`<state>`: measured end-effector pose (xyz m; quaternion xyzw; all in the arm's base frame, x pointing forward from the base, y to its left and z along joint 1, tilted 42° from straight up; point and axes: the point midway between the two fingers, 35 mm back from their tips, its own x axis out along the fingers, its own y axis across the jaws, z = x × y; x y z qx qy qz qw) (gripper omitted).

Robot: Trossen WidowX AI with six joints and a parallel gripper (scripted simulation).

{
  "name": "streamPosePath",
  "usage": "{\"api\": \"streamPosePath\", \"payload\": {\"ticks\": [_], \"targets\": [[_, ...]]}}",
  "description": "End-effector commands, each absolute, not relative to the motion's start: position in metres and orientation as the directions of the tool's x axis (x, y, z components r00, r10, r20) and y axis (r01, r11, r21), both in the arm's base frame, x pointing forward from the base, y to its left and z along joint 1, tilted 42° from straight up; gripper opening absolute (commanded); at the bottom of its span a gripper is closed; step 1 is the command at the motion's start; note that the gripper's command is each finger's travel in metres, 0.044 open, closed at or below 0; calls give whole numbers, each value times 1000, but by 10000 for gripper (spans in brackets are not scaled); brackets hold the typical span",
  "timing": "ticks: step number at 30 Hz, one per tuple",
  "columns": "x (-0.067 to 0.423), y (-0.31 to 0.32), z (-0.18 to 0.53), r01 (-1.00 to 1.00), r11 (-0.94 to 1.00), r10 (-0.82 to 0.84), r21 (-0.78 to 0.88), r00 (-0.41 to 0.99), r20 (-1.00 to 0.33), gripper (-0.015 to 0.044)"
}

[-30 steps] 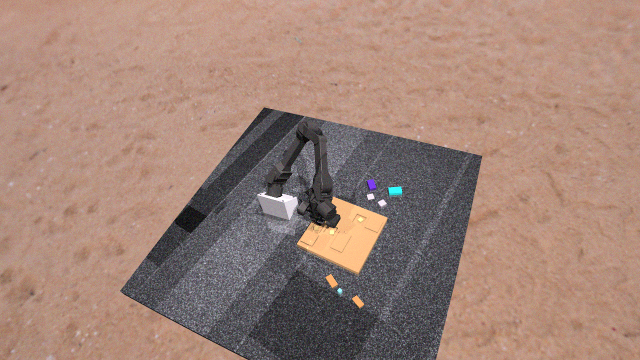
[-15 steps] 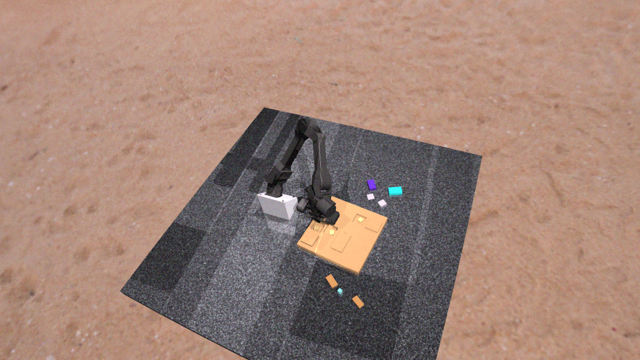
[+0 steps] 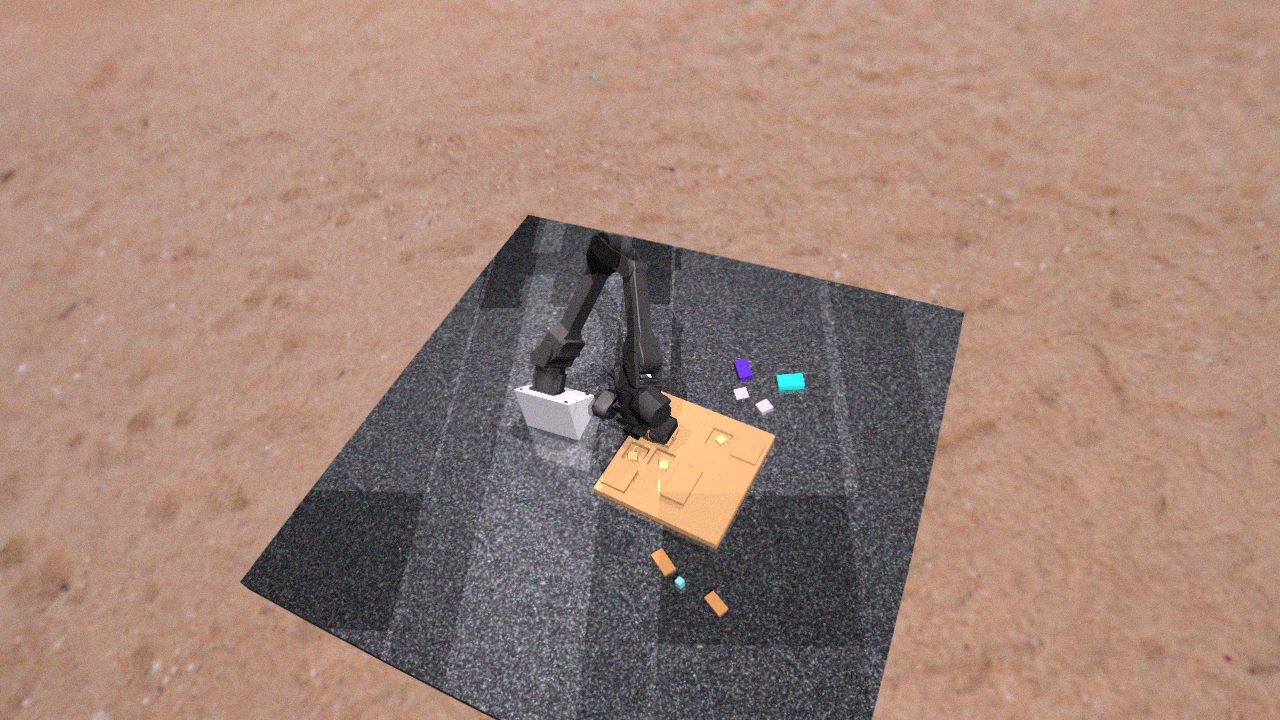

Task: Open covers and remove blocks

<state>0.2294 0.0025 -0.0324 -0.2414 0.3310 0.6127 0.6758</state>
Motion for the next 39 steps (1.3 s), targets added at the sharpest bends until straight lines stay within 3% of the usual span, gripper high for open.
{"api": "streamPosePath", "payload": {"ticks": [1, 33, 39], "targets": [[229, 0, -29, -988, 131, 668, 77, 31, -743, 0], [227, -27, 1, -988, 131, 667, 77, 31, -745, 0], [243, -37, -7, -818, 442, 670, 367, 29, -742, 0]]}}
